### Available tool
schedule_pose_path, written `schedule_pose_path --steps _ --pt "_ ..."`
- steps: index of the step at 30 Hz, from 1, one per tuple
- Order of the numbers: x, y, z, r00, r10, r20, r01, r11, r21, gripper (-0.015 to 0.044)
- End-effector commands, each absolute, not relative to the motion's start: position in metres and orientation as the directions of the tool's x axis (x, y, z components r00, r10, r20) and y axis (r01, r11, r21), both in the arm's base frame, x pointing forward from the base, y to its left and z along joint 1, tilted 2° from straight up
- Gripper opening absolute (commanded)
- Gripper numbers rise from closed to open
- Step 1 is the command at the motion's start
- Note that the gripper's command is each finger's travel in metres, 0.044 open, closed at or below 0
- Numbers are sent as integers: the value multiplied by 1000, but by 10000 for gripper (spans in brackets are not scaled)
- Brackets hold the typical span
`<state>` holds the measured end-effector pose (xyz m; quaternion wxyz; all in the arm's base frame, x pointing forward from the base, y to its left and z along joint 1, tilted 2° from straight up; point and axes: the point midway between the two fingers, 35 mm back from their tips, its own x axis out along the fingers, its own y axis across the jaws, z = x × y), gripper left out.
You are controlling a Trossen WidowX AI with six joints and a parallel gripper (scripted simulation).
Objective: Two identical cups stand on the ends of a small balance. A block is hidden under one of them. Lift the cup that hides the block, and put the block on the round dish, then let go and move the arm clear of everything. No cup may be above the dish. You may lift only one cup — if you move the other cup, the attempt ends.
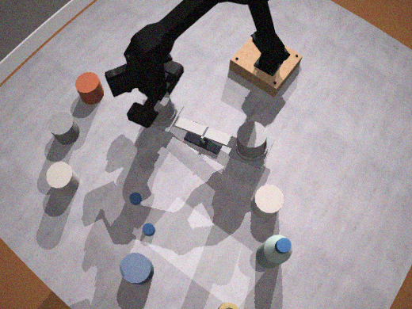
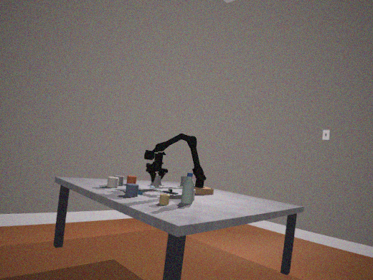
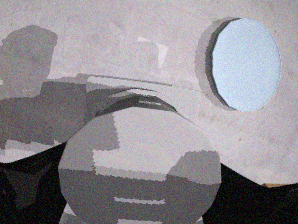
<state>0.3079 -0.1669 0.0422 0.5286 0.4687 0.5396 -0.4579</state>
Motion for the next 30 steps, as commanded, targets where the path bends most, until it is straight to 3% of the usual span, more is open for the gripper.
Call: schedule_pose_path --steps 1,30 --pt "311 -169 50 8 15 -1000 990 138 10 0" --pt "315 -172 88 8 15 -1000 990 138 10 0"
